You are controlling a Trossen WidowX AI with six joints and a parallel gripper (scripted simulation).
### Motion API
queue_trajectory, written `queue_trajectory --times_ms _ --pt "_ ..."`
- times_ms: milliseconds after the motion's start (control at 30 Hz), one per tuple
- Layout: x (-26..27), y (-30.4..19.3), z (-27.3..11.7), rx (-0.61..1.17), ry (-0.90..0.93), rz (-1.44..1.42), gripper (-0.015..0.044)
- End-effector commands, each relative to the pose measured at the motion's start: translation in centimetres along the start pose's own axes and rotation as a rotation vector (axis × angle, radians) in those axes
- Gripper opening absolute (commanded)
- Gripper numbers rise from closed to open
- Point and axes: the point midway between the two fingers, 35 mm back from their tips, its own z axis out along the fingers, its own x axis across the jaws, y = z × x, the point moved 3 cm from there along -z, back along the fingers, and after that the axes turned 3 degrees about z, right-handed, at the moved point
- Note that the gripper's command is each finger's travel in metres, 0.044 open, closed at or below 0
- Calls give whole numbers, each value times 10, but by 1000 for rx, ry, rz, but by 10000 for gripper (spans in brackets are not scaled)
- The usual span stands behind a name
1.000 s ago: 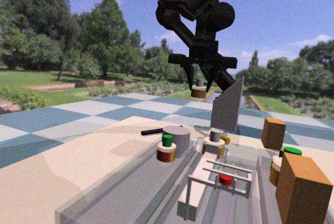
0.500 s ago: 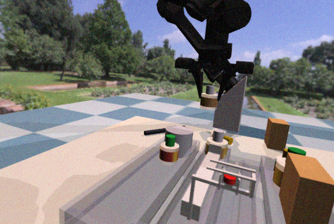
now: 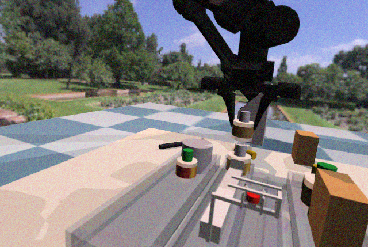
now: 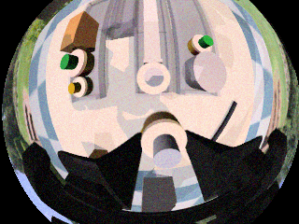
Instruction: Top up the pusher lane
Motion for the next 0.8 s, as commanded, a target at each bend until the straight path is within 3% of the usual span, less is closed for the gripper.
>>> queue_trajectory --times_ms 0,367,767 --pt "8 9 7 -4 -2 7 0" --pt "7 10 30 -4 -3 7 0" --pt "7 13 31 -4 -3 7 0"
